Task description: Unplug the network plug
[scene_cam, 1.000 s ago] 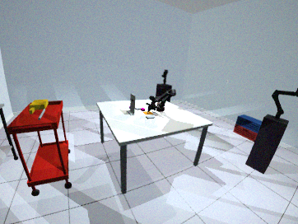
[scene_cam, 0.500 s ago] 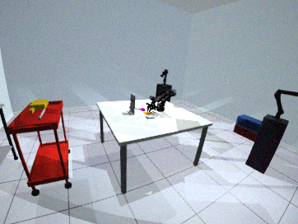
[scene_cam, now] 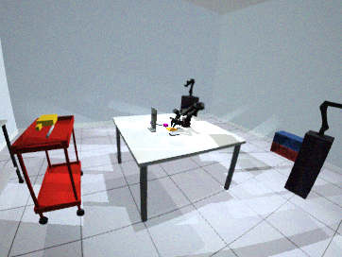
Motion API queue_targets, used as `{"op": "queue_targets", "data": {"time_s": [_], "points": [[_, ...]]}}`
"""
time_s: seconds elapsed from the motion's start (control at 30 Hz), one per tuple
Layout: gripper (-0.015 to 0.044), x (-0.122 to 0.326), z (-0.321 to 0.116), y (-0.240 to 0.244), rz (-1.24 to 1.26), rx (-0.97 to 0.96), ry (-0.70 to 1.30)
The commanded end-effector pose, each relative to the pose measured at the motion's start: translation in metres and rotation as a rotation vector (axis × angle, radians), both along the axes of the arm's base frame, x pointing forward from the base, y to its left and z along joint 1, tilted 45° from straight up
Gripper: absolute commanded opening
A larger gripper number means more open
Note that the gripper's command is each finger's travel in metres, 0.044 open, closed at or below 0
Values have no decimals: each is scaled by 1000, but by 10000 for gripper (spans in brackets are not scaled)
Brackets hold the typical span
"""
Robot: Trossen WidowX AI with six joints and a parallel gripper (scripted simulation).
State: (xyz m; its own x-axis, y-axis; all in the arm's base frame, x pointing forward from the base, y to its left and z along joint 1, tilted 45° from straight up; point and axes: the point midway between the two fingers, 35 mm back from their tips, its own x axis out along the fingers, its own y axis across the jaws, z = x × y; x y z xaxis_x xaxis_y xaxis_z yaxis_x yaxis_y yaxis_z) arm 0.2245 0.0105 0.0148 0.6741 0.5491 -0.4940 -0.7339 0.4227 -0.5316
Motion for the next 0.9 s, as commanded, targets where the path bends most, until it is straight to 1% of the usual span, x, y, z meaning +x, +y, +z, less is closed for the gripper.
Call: {"op": "queue_targets", "data": {"time_s": [0.0,0.87], "points": [[156,-1,3,-3,3,-2,-9],[156,-11,11,-13,1,-1,-7]]}}
